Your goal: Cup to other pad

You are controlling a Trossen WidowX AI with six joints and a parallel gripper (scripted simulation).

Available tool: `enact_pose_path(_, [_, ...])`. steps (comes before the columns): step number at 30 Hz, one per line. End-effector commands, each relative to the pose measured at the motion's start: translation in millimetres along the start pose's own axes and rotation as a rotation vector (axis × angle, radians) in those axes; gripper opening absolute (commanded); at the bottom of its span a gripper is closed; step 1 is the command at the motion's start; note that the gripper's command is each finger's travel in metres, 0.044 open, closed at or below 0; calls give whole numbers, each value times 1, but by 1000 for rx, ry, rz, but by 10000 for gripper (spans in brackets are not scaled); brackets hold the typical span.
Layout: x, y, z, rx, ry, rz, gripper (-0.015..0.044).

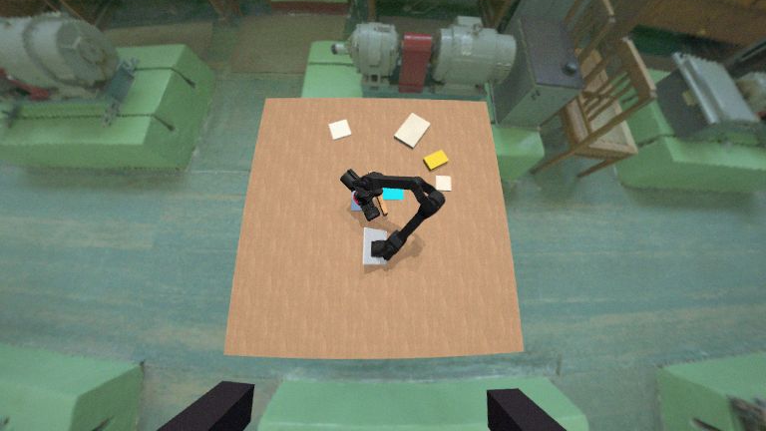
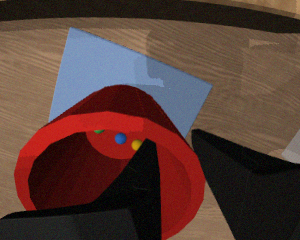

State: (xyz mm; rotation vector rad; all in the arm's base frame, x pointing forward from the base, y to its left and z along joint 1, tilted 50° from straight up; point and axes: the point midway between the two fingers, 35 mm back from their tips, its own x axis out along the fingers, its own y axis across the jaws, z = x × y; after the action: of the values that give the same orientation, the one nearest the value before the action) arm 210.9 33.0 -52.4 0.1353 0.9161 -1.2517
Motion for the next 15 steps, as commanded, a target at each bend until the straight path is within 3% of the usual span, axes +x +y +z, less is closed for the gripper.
enact_pose_path(1, [0, 0, 0, 1, 0, 1, 69])
enact_pose_path(15, [-1, 0, 0, 0, 0, 1, 0])
